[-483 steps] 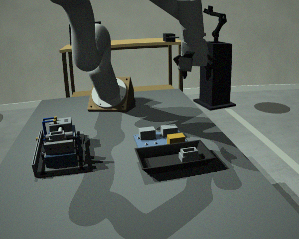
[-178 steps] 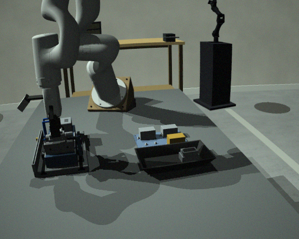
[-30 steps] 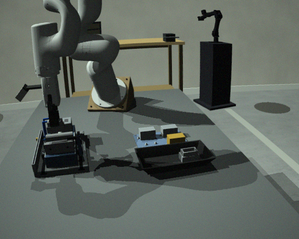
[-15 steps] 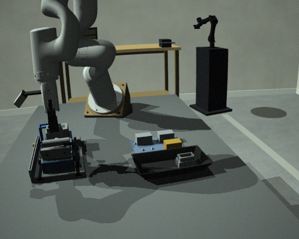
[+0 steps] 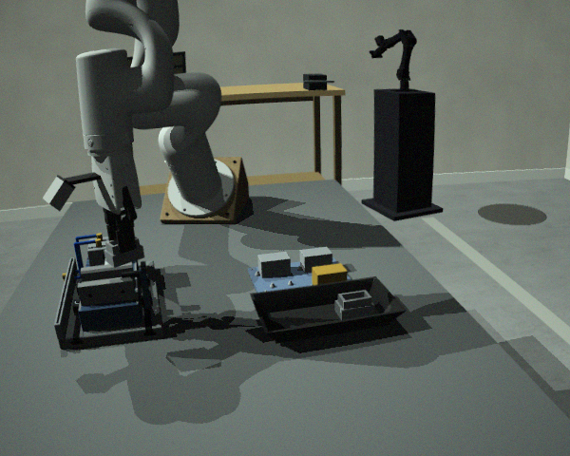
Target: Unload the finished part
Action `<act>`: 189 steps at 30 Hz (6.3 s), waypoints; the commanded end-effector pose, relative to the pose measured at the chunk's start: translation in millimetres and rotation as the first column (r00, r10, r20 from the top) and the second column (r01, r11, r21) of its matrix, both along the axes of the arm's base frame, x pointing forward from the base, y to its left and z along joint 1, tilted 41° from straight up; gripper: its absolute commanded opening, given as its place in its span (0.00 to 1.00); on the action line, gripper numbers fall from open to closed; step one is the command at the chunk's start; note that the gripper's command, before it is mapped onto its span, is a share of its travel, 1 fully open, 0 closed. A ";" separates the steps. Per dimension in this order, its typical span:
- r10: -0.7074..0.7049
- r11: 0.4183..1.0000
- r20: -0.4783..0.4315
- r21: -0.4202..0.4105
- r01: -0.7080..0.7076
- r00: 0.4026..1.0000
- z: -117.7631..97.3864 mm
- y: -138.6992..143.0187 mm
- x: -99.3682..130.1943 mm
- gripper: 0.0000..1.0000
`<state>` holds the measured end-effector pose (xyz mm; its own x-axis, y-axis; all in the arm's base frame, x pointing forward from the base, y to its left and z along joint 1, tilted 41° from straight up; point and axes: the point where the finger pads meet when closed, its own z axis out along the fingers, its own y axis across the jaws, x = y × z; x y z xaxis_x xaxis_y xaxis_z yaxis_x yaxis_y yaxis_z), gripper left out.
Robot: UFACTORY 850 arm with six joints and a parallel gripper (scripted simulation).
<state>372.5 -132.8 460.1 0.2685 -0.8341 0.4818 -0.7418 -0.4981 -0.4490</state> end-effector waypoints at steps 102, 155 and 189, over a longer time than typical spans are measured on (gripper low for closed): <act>0.085 -0.763 -0.982 0.046 -0.644 -0.170 -6.9 276.5 105.6 0.00; 0.085 -0.763 -0.982 0.046 -0.644 -0.171 -60.3 258.6 149.9 0.00; 0.085 -0.763 -0.982 0.046 -0.644 -0.171 -80.6 251.9 166.7 0.00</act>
